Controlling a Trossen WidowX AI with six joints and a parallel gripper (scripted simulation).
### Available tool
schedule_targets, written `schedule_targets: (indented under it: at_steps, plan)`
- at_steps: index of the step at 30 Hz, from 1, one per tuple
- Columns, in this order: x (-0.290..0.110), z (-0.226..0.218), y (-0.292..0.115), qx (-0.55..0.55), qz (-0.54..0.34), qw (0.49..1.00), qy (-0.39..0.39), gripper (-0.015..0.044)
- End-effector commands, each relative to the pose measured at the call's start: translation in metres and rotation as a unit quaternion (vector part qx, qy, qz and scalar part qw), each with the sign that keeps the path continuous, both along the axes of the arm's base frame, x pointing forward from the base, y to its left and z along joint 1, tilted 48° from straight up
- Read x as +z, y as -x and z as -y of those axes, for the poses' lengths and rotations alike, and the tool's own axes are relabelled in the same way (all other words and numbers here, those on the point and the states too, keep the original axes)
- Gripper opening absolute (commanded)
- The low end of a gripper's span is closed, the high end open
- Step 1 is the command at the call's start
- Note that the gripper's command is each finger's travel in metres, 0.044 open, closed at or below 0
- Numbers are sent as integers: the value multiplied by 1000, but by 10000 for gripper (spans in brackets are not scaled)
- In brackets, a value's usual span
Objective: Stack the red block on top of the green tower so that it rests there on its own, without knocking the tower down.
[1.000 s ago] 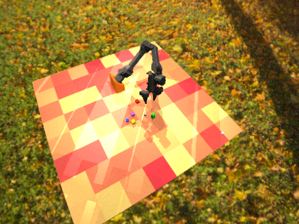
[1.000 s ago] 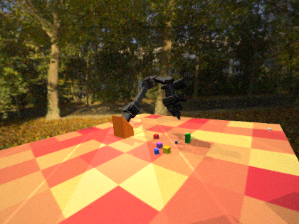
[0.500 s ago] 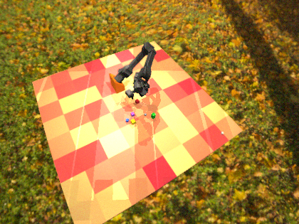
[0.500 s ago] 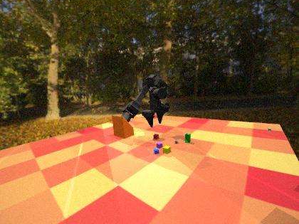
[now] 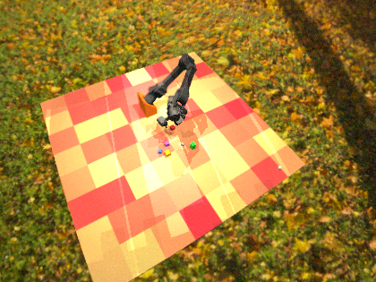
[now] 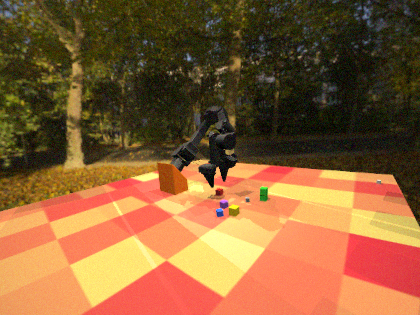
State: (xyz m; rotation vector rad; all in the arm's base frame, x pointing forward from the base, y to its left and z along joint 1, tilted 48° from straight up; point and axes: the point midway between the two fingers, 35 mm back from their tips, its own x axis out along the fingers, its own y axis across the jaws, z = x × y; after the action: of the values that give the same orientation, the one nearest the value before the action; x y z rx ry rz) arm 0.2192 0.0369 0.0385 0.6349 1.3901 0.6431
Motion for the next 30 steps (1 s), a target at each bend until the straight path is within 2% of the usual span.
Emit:
schedule_targets:
  at_steps: [1, 30]
  plan:
    - [-3, -4, 0, -2, -1, 1000, -2, 440]
    - [-24, -29, -3, -2, -1, 1000, -3, 440]
